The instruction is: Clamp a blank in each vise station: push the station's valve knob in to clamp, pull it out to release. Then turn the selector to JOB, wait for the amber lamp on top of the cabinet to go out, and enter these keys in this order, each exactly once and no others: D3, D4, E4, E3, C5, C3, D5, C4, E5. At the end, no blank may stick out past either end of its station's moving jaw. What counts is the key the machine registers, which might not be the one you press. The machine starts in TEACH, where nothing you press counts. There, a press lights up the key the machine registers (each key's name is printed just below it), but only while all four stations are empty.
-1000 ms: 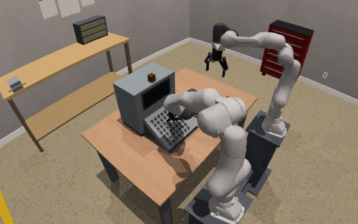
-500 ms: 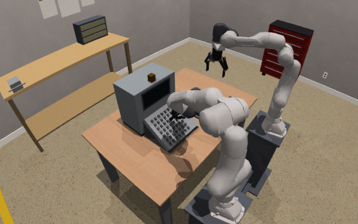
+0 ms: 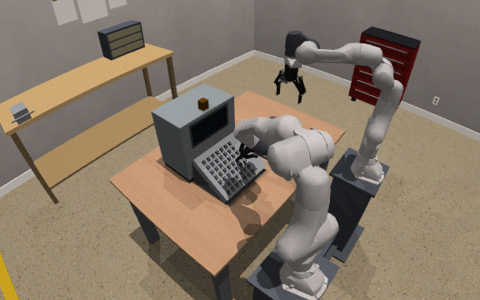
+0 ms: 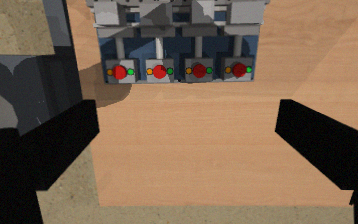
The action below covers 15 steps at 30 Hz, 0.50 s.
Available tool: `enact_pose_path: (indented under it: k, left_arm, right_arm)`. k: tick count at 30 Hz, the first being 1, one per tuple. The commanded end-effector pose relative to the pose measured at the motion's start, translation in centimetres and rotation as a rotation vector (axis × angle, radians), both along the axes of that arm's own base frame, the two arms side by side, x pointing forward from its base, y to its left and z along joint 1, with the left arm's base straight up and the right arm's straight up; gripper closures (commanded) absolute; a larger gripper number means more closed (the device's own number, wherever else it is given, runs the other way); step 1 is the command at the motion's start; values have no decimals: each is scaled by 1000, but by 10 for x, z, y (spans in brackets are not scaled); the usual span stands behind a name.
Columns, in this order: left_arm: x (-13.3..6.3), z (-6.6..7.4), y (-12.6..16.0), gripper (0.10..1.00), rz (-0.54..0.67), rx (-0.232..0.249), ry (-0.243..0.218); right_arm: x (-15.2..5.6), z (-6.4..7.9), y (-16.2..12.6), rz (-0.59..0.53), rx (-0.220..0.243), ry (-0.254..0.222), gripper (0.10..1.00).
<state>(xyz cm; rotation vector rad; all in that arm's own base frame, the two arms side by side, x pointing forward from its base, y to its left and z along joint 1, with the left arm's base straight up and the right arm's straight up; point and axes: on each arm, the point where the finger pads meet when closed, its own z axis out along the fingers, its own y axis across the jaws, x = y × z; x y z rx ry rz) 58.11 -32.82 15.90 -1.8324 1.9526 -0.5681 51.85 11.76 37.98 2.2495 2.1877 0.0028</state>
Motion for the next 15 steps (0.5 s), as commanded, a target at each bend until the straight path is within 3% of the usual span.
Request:
enact_pose_path:
  k: [1, 15]
  left_arm:
    - [0, -1, 2, 999, 36, -14, -4]
    - [1, -2, 2, 999, 36, -14, -4]
  right_arm:
    - [0, 0, 0, 0, 0, 0, 98]
    - [0, 0, 0, 0, 0, 0, 98]
